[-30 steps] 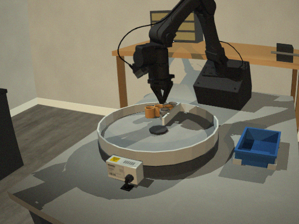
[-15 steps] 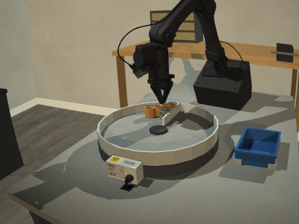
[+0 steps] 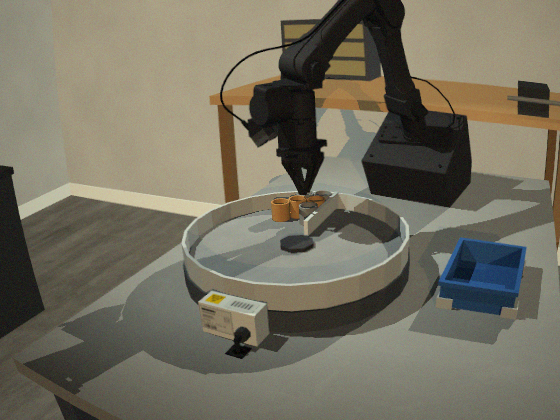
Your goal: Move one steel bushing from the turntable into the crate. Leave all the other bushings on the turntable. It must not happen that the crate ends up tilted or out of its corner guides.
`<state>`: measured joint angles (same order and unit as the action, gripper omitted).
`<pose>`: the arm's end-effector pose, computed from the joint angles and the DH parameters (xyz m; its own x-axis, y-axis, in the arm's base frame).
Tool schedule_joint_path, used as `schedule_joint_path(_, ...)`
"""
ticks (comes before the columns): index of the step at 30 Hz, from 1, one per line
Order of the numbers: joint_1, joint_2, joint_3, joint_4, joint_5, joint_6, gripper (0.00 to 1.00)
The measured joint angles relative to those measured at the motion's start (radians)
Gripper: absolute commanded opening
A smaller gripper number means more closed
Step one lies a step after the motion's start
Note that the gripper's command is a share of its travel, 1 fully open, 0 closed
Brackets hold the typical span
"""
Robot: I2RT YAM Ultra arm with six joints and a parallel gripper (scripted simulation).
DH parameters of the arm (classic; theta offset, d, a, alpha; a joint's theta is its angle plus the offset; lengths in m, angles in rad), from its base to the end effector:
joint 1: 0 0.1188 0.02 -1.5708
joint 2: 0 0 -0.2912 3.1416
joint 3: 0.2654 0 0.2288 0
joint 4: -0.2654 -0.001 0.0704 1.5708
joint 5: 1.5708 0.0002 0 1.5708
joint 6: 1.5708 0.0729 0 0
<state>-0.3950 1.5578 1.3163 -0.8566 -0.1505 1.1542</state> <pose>0.2904 -0.1081 0.2885 -0.0422 0.9972 -0.0622 0.8800 0.0666 0.4704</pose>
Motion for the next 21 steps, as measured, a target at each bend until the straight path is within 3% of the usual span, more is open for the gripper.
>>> schedule_joint_path(10, 0.004, 0.001, -0.013, 0.019, 0.002, 0.003, 0.15)
schedule_joint_path(21, 0.014, 0.051, -0.048, 0.079, 0.006, 0.012, 0.15)
